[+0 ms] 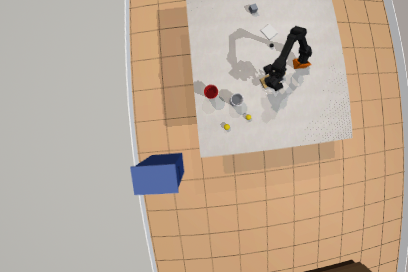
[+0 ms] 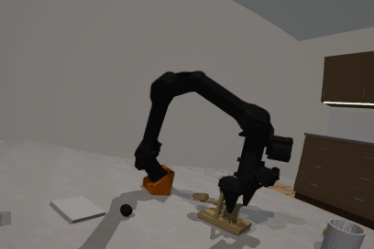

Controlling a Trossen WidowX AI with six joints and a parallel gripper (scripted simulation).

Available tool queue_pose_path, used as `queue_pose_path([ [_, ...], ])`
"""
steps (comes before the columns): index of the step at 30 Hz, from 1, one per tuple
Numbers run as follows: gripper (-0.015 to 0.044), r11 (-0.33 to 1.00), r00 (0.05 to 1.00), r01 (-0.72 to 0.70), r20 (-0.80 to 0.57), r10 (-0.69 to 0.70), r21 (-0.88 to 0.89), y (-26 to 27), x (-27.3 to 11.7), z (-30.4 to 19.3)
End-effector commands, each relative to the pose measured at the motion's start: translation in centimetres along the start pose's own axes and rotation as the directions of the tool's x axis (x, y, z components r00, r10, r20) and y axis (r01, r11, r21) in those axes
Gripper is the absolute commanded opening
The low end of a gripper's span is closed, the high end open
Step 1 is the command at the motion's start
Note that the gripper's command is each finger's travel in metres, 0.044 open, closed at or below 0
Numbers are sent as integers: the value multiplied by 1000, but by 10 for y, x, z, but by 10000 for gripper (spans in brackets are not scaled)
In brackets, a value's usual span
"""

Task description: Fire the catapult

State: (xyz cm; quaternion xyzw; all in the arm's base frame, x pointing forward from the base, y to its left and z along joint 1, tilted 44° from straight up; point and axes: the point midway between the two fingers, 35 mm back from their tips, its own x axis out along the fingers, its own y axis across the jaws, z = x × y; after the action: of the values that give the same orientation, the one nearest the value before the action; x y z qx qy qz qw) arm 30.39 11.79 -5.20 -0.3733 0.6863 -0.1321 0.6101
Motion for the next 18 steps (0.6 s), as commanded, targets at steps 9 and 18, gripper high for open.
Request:
queue_pose_path([
  [9, 440, 1000, 1000, 7, 2, -7, -6, -1, 20, -1],
  [18, 361, 1000, 1000, 2, -1, -2, 1, -1, 24, -1],
])
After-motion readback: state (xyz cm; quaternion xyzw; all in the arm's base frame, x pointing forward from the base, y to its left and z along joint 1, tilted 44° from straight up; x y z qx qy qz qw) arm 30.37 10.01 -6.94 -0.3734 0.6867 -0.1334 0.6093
